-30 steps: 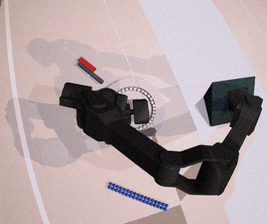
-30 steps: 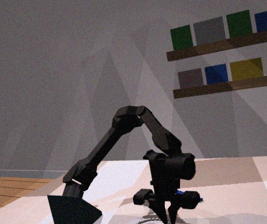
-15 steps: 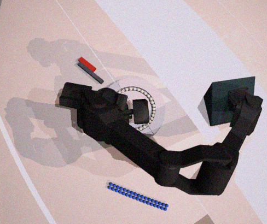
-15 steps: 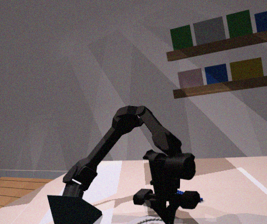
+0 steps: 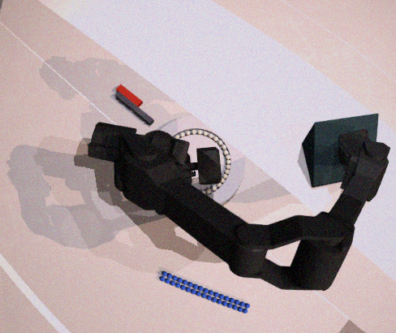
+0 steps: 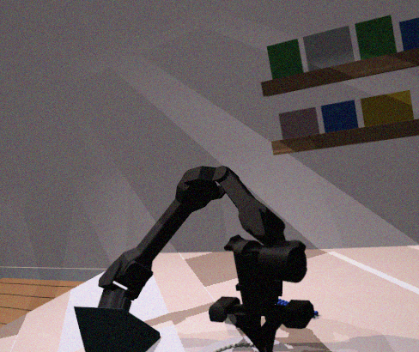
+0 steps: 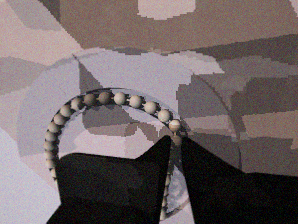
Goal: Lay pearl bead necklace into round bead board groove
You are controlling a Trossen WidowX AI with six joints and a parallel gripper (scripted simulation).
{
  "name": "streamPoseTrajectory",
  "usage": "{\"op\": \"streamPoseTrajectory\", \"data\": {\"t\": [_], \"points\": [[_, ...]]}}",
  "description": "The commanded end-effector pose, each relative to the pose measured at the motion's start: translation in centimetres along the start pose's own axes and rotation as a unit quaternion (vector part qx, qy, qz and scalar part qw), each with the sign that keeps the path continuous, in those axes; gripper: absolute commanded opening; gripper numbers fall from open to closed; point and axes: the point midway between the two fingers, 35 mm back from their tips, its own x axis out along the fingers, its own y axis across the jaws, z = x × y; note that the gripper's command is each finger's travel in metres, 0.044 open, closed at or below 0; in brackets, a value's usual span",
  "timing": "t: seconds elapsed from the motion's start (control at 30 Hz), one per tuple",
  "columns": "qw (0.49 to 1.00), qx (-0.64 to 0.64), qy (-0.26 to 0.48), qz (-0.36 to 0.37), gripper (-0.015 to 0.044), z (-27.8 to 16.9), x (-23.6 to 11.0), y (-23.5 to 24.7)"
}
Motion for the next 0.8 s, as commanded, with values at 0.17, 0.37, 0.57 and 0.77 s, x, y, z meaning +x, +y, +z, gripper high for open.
{"op": "streamPoseTrajectory", "data": {"t": [0.17,0.37,0.57,0.77], "points": [[1.0,-0.001,0.0,0.0,0.0,0.02,-0.03,-0.01],[1.0,0.003,-0.003,-0.001,0.0,0.03,-0.56,0.03],[1.0,0.004,-0.003,-0.001,0.0,0.17,-0.61,-0.36],[1.0,0.004,-0.003,-0.001,0.0,0.32,-0.59,-0.75]]}}
